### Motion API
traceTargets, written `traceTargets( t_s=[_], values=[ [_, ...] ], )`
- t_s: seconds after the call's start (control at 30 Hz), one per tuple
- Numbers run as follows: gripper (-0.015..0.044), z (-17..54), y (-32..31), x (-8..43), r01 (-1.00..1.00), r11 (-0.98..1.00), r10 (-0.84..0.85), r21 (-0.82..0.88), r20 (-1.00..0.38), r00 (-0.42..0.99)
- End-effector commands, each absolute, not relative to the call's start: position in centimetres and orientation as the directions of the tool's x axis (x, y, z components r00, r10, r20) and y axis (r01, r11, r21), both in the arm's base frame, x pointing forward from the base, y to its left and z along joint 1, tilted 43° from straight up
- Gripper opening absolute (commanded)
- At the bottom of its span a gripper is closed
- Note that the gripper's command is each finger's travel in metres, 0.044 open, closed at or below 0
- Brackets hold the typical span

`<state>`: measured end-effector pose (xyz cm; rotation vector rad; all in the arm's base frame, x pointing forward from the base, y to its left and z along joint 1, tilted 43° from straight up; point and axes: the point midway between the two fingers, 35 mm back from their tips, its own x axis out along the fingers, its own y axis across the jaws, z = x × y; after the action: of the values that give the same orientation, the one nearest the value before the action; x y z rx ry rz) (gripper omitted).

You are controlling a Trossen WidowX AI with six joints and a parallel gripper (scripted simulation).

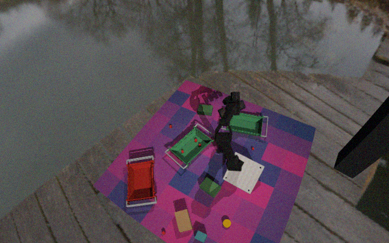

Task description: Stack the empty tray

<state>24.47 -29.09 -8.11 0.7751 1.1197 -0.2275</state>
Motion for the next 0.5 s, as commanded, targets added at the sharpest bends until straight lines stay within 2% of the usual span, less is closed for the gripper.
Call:
traceTargets(
  t_s=[0.0, 0.2, 0.4, 0.47],
  values=[
    [0.0088, -8.3, -26.3, 28.0, 0.441, 0.752, 0.334, 0.489, -0.86, 0.385],
    [0.0088, -8.4, -18.0, 34.7, 0.25, 0.771, 0.551, 0.586, -0.81, 0.201],
    [0.0088, -7.5, -11.5, 38.1, 0.113, 0.749, 0.658, 0.653, -0.753, -0.006],
    [0.0088, -7.4, -10.7, 38.4, 0.099, 0.744, 0.666, 0.661, -0.745, -0.03]
  ],
)
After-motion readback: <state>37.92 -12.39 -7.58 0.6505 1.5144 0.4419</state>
